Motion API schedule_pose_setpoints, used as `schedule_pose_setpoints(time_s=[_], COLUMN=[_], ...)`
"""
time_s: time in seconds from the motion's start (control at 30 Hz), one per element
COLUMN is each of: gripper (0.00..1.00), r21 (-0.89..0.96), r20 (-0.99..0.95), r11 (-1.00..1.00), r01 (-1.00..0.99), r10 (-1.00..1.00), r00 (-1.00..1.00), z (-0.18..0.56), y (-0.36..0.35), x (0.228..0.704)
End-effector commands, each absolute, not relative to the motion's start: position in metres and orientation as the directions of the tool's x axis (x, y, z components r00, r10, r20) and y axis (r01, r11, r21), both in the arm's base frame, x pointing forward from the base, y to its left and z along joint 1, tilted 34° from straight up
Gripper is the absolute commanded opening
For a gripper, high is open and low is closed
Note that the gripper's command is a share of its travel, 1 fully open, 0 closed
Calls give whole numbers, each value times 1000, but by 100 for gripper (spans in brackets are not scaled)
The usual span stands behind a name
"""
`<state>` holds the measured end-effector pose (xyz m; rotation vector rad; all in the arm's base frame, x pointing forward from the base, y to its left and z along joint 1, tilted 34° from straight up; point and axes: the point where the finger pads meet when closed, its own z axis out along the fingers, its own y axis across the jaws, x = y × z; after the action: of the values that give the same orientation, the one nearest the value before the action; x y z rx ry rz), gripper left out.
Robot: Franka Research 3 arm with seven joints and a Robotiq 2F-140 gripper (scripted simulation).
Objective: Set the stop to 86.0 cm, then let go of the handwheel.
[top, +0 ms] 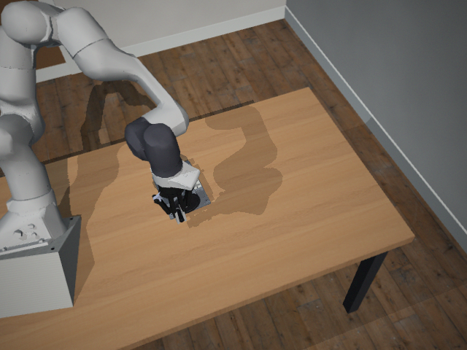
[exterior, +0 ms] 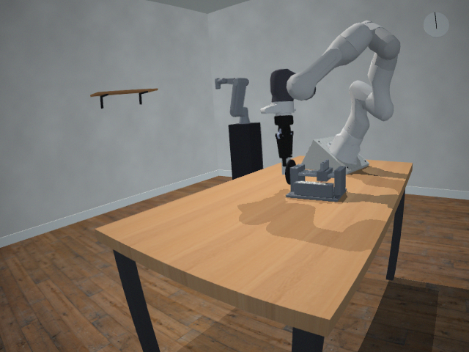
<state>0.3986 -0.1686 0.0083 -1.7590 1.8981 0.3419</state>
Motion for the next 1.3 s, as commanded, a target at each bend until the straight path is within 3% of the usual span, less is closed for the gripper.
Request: schedule_pose_setpoints(time_s=[0.0,1.27], gripper=[4,4], r21=[-166,-166], r20=[-532,-532], r11=[120,120], r01=[-979,-979], r10=[-846,-846], r00=[-14,-14], z=[7,2], y=[-167,-164], x=[399,401])
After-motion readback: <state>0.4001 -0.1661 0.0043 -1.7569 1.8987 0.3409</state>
